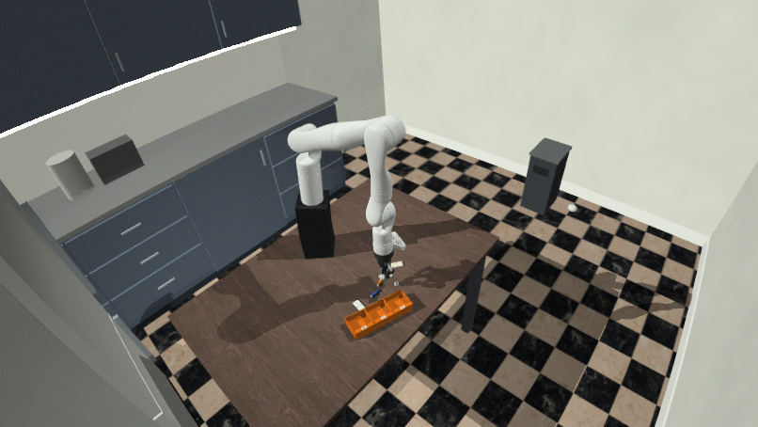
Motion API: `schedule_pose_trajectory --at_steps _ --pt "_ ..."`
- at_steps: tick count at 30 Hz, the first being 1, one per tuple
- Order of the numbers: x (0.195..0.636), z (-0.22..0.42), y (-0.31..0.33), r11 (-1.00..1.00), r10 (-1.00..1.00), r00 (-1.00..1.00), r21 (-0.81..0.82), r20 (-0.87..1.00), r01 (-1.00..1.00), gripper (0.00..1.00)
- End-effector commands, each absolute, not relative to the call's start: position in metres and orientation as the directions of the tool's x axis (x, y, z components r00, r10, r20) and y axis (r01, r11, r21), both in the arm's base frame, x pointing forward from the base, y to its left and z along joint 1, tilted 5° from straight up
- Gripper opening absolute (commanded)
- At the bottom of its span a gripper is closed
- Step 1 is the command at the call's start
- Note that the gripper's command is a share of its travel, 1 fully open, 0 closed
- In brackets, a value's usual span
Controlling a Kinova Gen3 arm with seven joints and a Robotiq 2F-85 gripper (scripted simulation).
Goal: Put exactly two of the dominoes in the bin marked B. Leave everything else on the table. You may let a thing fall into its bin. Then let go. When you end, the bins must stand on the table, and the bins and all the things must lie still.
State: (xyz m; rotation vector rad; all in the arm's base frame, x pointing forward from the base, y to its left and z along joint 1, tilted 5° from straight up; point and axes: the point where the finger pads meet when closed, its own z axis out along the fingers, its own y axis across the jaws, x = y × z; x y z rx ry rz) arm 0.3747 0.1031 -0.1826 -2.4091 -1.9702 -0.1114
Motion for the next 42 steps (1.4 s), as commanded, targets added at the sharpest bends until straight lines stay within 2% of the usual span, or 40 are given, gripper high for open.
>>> schedule_pose_trajectory --at_steps 1,11,14,23,42 --pt "0.392 -0.182 0.084 -0.231 0.971 0.228 0.032 0.078 0.973 0.21" --pt "0.421 -0.183 0.051 -0.231 0.971 0.228 0.032 0.078 0.973 0.21" --pt "0.433 -0.183 0.037 -0.106 0.992 0.102 0.041 0.073 0.994 0.21" --pt "0.469 -0.184 -0.004 -0.106 0.992 0.102 0.042 0.073 0.994 0.21" --pt "0.475 -0.185 -0.012 -0.106 0.992 0.102 0.042 0.073 0.994 0.21"
